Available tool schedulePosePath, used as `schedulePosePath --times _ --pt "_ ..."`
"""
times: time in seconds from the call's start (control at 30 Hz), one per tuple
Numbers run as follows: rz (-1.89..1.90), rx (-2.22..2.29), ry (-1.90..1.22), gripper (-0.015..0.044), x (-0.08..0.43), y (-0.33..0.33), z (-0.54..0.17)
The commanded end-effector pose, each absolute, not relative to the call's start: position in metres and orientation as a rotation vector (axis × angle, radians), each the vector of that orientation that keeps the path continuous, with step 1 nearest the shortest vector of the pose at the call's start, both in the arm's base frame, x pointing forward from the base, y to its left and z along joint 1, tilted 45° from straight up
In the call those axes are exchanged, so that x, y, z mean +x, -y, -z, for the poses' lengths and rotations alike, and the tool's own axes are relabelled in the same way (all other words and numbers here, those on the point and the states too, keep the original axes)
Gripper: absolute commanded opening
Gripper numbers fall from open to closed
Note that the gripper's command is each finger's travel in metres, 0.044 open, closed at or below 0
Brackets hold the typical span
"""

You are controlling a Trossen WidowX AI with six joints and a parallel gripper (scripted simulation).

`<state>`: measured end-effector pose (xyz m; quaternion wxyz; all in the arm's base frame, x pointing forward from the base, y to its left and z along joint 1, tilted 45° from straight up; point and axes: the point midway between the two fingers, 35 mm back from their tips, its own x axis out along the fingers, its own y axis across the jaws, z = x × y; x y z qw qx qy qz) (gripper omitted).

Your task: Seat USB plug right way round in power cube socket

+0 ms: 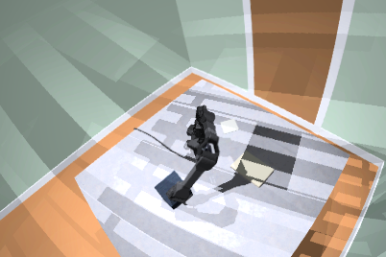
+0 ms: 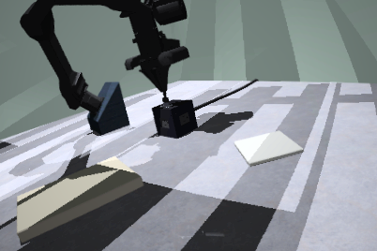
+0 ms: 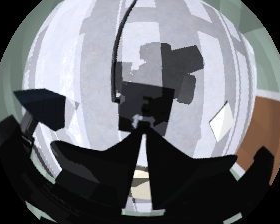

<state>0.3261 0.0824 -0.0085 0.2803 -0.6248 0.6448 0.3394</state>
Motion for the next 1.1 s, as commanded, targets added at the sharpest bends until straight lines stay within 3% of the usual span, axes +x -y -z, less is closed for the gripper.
schedulePosePath --times 0.0,1.07 --pt "-0.911 -1.679 -1.726 0.0 0.3263 -0.082 0.0087" --pt "-0.911 -1.679 -1.726 0.0 0.3261 -0.0794 0.0114"
